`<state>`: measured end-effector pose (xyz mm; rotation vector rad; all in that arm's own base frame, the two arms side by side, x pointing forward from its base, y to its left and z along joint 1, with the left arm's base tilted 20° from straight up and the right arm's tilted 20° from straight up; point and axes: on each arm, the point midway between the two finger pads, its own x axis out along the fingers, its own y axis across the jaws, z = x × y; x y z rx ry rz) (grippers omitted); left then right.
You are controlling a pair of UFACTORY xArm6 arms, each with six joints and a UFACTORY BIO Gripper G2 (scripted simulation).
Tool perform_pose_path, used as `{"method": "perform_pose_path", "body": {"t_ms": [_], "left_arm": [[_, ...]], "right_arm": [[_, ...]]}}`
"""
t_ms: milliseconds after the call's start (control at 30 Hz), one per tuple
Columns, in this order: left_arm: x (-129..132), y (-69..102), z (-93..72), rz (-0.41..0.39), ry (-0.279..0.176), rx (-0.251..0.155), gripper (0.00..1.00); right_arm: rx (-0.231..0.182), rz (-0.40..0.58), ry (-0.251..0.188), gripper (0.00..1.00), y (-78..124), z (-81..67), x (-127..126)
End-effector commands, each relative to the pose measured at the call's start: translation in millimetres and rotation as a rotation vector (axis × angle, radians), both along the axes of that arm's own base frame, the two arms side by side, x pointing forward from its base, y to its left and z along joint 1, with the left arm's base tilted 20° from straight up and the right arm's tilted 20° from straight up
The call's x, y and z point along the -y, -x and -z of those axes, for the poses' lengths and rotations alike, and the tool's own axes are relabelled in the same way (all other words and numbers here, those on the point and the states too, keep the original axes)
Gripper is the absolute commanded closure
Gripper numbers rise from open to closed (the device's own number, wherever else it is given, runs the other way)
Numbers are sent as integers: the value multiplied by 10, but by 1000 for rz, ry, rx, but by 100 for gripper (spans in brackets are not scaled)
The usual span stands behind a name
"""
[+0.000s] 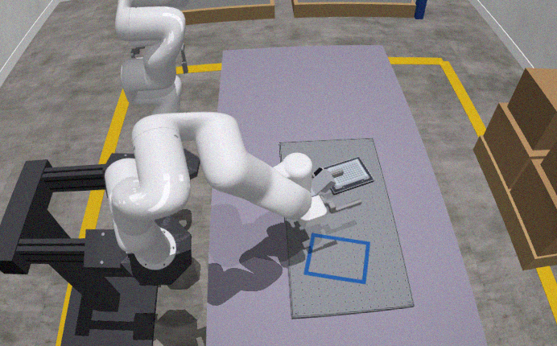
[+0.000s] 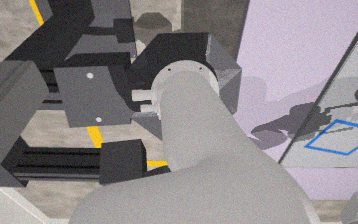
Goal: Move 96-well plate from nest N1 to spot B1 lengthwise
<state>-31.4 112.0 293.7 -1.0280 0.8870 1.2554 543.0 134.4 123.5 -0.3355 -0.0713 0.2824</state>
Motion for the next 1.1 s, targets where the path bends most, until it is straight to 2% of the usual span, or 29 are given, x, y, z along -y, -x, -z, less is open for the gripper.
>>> {"method": "perform_pose_path", "body": {"t_ms": [0, 100, 600, 667, 1067], "left_arm": [[-3, 1, -6, 0, -2, 0, 0], [-3, 1, -6, 0, -2, 0, 0], [-3, 1, -6, 0, -2, 0, 0], [-3, 1, -6, 0, -2, 0, 0], [-3, 1, -6, 0, -2, 0, 0]], "right_arm": [[7, 0, 0, 63, -114, 145, -164], [7, 0, 0, 63, -131, 179, -197], [7, 0, -1, 63, -388, 687, -687], [7, 0, -1, 63, -388, 687, -687], [7, 0, -1, 63, -592, 1092, -1080]]}}
